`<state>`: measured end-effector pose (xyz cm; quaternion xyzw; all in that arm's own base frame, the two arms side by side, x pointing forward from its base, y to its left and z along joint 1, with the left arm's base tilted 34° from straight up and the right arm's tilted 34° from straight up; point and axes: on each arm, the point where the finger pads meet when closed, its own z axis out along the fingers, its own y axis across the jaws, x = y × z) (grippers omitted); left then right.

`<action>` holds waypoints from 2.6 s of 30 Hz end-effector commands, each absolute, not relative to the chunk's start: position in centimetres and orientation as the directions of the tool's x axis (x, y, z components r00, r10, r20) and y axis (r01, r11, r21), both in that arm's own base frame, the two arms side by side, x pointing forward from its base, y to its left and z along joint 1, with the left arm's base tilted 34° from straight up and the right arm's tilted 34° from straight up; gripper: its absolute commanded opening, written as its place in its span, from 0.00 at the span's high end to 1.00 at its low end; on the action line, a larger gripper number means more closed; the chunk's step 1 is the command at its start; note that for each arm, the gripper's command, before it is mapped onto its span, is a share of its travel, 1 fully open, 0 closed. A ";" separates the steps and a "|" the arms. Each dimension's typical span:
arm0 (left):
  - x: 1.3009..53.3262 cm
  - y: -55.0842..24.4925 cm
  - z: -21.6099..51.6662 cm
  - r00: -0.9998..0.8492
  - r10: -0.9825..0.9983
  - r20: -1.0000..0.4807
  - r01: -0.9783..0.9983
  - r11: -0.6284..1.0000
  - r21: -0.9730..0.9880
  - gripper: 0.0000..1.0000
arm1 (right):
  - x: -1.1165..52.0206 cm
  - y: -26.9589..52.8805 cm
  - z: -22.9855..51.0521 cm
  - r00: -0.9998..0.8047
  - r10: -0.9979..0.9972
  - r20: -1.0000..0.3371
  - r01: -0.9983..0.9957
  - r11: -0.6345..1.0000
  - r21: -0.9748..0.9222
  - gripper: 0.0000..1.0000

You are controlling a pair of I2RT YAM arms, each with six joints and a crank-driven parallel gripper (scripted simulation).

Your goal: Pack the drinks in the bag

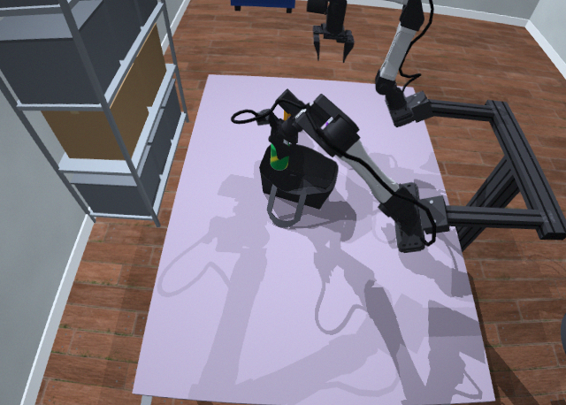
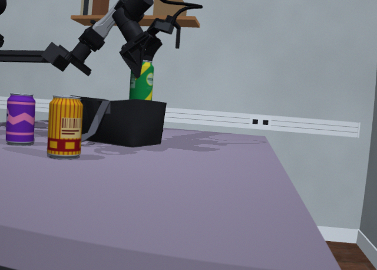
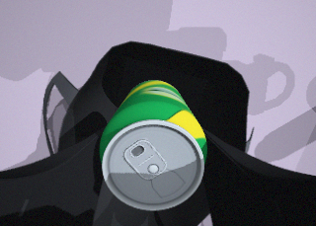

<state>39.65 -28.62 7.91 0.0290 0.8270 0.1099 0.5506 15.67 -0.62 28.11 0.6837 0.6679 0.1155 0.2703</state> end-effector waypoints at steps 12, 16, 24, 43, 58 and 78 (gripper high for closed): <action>41.2 -29.2 7.6 -0.347 0.132 -0.929 -0.077 0.983 0.168 0.26 | 15.6 -0.7 28.7 0.084 0.974 -0.211 0.832 0.048 0.553 0.00; 41.2 -29.7 8.3 -0.333 0.119 -0.935 -0.074 0.986 0.151 0.26 | 15.6 -0.7 28.7 0.084 0.974 -0.211 0.832 0.048 0.553 0.00; 42.0 -29.8 7.5 -0.330 0.112 -0.937 -0.068 0.988 0.142 0.26 | 15.6 -0.7 28.7 0.084 0.974 -0.211 0.832 0.048 0.553 0.00; 43.2 -28.3 4.3 -0.350 0.131 -0.928 -0.075 0.983 0.167 0.26 | 15.6 -0.7 28.7 0.084 0.974 -0.211 0.832 0.048 0.553 0.00; 44.0 -28.7 3.8 -0.336 0.125 -0.934 -0.066 0.986 0.156 0.26 | 15.6 -0.7 28.7 0.084 0.974 -0.211 0.832 0.048 0.553 0.00; 44.8 -29.0 4.8 -0.305 0.100 -0.947 -0.073 0.989 0.128 0.26 | 15.6 -0.7 28.7 0.084 0.974 -0.211 0.832 0.048 0.553 0.00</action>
